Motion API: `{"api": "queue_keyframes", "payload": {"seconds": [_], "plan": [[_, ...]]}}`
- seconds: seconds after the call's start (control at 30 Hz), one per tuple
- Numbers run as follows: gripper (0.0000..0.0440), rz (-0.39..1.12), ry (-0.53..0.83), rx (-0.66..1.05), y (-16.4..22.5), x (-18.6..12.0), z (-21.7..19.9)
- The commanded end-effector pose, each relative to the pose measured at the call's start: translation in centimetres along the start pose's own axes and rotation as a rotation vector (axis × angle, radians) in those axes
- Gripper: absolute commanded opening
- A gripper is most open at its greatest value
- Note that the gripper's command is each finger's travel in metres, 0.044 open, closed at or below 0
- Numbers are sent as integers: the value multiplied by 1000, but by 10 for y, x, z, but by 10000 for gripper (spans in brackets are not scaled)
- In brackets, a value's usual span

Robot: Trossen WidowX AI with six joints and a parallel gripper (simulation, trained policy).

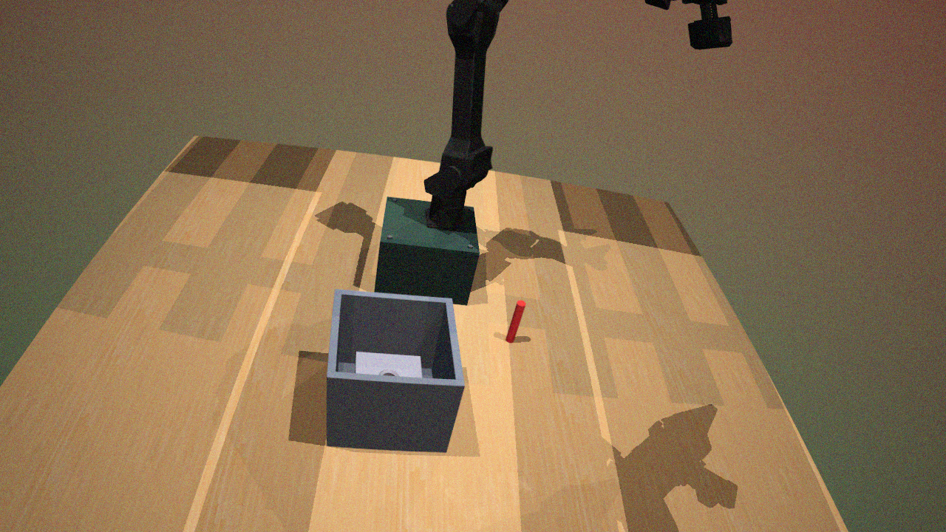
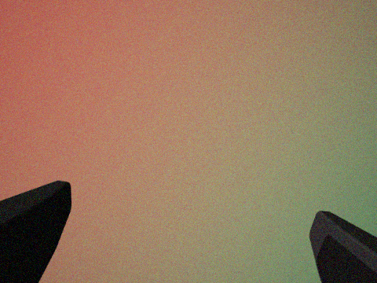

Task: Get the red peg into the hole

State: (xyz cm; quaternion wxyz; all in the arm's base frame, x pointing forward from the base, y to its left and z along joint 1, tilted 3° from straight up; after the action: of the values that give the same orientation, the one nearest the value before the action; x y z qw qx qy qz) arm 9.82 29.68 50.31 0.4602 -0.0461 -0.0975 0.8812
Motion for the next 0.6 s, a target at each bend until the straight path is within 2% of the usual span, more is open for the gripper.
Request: {"api": "queue_keyframes", "payload": {"seconds": [0.0, 0.07, 0.57], "plan": [[416, -27, 13, 18, -4, -2, -5], [440, -78, 38, 59, -12, -6, -15], [440, -438, 215, 394, -50, -50, -98]]}}
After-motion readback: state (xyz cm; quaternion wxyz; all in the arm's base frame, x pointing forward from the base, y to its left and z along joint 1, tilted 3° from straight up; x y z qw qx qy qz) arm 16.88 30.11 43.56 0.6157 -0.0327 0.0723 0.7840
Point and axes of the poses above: the point midway between the two fingers, 35 mm back from their tips, its own x axis out along the fingers, its own z axis across the jaws, y = z × x, the point moved 4 cm from there along -x, back along the fingers, and after that the axes turned 14 degrees about x, right-handed, at the moved point
